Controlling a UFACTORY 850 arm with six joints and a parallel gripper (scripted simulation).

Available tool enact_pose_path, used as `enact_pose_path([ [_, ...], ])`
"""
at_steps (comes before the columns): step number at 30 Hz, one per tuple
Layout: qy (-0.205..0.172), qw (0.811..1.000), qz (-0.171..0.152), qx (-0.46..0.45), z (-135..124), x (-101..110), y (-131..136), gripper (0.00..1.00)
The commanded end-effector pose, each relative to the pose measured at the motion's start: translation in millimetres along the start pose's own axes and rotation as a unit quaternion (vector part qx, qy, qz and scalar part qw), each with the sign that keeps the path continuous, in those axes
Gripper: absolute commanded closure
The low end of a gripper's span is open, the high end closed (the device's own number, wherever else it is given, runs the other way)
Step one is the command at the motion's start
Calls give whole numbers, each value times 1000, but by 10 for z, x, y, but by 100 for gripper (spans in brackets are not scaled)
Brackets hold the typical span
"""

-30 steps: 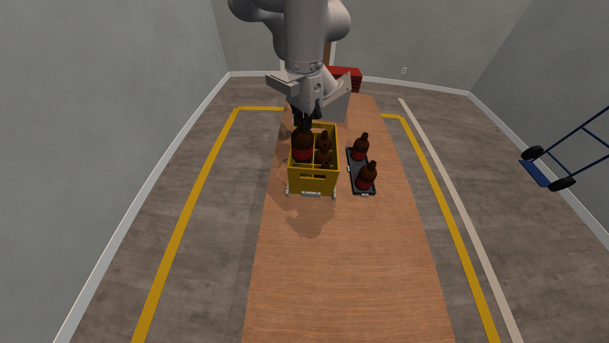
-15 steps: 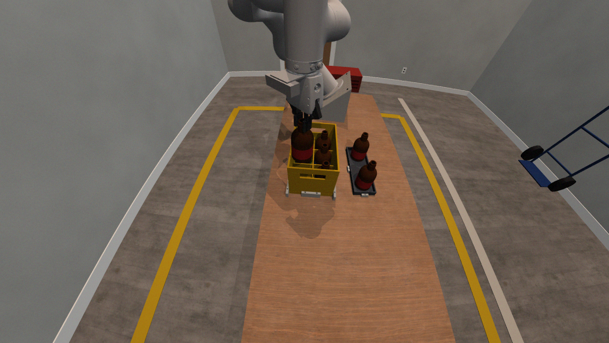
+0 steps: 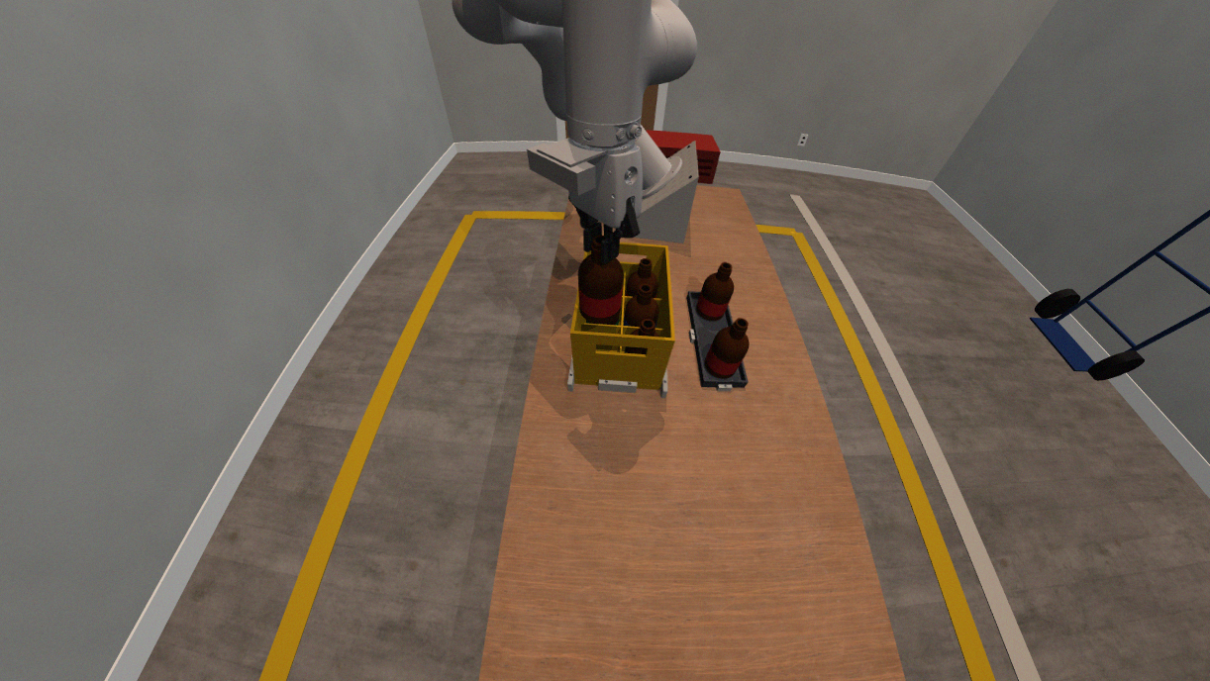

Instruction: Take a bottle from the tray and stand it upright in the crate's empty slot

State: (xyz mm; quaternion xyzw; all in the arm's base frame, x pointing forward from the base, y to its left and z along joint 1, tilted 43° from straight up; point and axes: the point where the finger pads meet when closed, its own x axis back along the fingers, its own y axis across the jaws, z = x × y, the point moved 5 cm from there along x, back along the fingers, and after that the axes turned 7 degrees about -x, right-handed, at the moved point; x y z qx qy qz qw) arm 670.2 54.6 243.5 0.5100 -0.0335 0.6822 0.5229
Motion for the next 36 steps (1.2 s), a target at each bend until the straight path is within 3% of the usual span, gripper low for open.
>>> enact_pose_path([
  [1, 0, 1000, 1, 0, 4, -4, -2, 100],
  [36, 0, 1000, 1, 0, 5, -315, -1, 100],
])
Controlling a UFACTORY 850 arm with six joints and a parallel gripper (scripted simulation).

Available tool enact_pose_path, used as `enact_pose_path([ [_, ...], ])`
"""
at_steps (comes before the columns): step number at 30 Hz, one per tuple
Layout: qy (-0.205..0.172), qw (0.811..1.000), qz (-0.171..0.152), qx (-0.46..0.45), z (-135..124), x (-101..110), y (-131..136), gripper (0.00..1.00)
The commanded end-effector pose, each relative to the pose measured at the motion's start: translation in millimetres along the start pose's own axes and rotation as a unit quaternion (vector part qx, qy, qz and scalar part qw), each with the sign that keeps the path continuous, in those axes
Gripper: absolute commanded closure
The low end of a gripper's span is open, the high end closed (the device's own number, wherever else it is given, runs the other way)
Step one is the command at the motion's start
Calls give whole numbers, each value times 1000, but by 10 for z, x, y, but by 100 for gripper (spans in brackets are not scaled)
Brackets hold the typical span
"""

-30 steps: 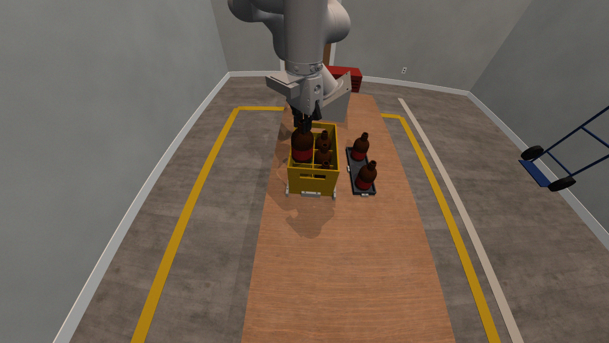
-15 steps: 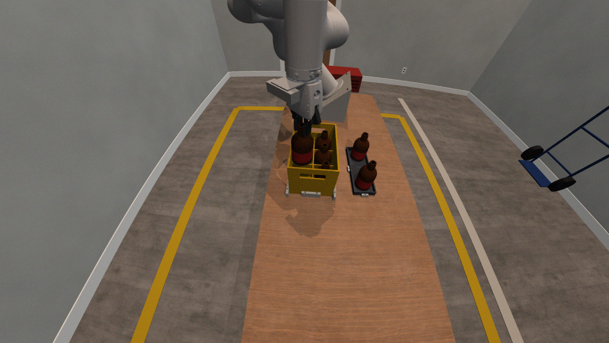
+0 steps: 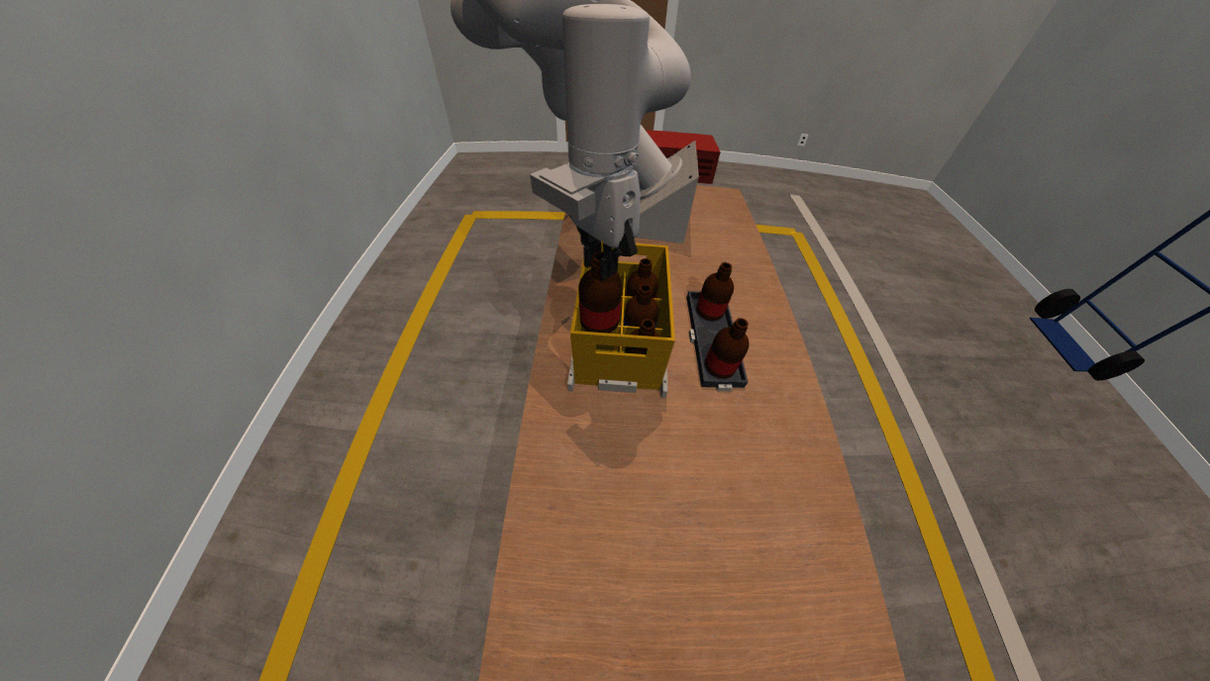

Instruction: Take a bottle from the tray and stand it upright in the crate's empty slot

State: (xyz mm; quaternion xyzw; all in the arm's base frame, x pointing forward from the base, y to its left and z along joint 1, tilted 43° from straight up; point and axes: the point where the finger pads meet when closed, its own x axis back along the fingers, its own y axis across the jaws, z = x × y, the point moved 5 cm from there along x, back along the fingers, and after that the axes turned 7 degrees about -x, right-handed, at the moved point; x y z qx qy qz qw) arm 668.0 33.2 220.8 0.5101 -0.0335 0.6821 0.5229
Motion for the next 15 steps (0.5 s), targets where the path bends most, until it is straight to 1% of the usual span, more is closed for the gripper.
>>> enact_pose_path([
  [1, 0, 1000, 1, 0, 4, -2, -3, 100],
  [15, 0, 1000, 1, 0, 4, -53, -2, 100],
])
